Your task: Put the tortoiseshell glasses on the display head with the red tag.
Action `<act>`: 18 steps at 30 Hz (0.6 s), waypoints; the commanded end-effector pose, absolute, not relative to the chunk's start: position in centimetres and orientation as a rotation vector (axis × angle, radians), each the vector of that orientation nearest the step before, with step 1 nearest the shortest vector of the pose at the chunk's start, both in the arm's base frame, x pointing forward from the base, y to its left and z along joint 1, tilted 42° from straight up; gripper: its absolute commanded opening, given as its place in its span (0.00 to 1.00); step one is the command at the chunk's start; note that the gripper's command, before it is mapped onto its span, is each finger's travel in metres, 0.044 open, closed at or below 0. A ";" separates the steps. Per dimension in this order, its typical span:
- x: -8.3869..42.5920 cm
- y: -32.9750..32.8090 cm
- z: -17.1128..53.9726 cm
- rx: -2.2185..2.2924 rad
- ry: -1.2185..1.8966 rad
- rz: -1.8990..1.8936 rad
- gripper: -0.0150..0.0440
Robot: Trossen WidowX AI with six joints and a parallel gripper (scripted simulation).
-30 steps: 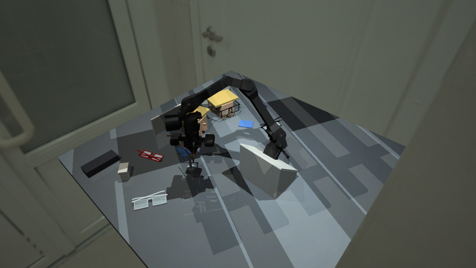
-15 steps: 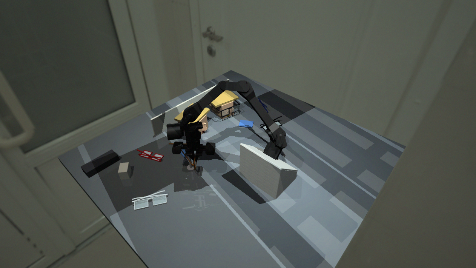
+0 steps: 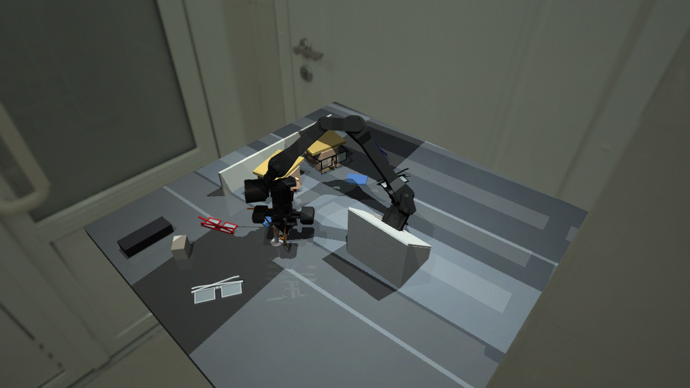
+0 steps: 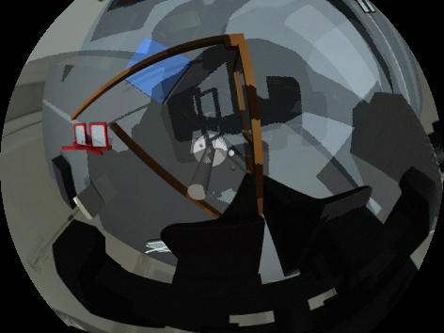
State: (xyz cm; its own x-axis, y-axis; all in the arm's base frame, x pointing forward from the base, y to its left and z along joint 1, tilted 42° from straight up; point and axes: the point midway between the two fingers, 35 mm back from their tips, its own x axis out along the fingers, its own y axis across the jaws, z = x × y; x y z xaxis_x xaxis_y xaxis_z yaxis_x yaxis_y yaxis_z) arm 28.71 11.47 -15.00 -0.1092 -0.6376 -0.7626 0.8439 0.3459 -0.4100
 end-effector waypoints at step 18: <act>28.3 10.7 -14.2 0.233 1.103 -1.268 0.25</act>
